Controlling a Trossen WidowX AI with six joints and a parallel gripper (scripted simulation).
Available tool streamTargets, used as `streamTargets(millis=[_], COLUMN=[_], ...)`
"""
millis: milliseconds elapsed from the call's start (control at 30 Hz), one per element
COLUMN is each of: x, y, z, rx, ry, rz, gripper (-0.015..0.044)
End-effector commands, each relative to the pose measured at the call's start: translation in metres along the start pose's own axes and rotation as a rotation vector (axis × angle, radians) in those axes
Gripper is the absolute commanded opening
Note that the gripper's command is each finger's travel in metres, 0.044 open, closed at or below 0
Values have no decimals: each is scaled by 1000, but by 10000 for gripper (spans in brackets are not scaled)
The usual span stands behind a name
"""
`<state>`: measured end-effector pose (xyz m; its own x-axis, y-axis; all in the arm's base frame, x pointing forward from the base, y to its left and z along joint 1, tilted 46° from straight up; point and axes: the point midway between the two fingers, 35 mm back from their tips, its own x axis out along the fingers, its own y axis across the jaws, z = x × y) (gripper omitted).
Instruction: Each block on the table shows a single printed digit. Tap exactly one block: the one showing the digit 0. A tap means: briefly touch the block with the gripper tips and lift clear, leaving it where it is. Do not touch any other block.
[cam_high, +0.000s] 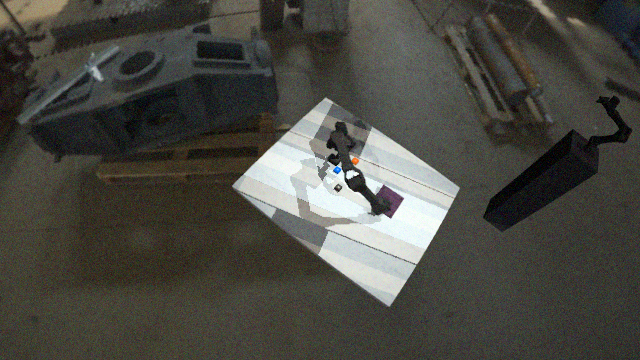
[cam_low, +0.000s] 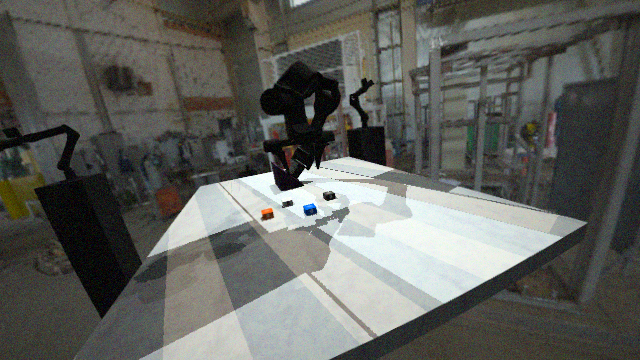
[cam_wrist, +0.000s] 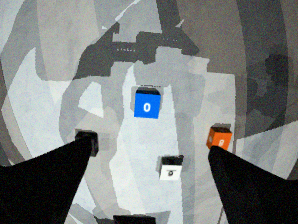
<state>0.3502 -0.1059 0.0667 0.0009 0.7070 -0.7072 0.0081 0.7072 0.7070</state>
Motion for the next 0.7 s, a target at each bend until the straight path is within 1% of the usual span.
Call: streamTargets(millis=[0,100,167,300,367,567,600,667], x=[0,0,9,61,79,81,81,81], y=[0,0,0,0,1,1,1,1], z=[0,0,1,2,0,0,0,0], rx=[-3,-3,-4,-4,-5,-5,-5,-5], ry=[4,4,4,3,3,3,3,3], rz=[0,0,-1,0,2,3,3,3], gripper=[400,400,348,242,190,32,20,20])
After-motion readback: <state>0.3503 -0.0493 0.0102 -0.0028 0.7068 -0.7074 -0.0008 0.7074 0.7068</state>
